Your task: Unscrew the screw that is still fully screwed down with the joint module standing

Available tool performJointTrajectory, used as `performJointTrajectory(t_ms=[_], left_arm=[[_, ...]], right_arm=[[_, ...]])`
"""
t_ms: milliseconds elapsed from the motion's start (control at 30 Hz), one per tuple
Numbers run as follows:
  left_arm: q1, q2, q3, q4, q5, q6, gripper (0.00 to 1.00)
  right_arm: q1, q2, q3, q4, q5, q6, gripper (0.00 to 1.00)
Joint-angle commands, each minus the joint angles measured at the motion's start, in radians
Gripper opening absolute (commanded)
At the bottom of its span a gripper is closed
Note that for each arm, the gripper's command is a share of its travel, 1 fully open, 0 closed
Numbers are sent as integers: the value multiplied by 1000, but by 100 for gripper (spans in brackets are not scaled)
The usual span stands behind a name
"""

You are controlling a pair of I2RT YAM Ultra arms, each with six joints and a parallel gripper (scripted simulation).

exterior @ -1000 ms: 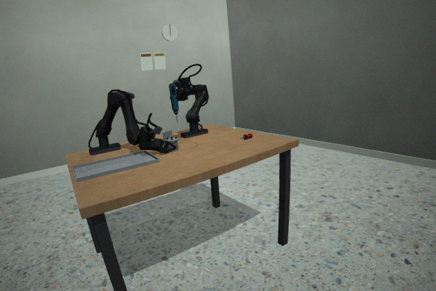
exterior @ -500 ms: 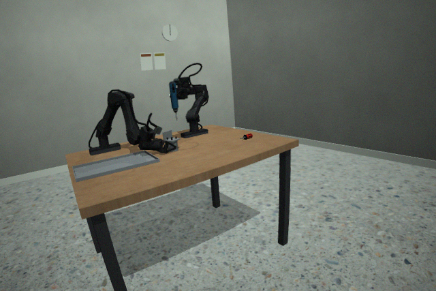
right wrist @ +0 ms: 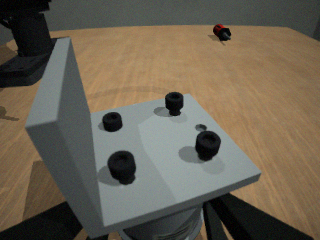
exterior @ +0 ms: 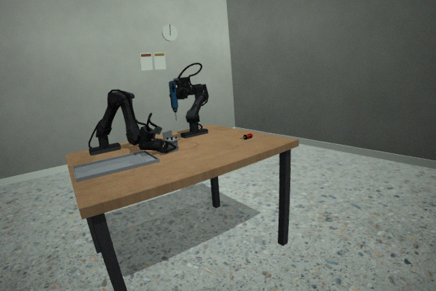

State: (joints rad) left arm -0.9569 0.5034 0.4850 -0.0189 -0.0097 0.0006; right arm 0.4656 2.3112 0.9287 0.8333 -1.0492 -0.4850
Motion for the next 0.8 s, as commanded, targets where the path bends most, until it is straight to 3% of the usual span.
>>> performJointTrajectory(t_ms=[0,767], left_arm=[[4,1,17,111,6,4,42],[2,-44,8,131,8,3,42]], right_arm=[[-13,-33,-2,4,-7,6,59],[-13,-33,-2,4,-7,6,59]])
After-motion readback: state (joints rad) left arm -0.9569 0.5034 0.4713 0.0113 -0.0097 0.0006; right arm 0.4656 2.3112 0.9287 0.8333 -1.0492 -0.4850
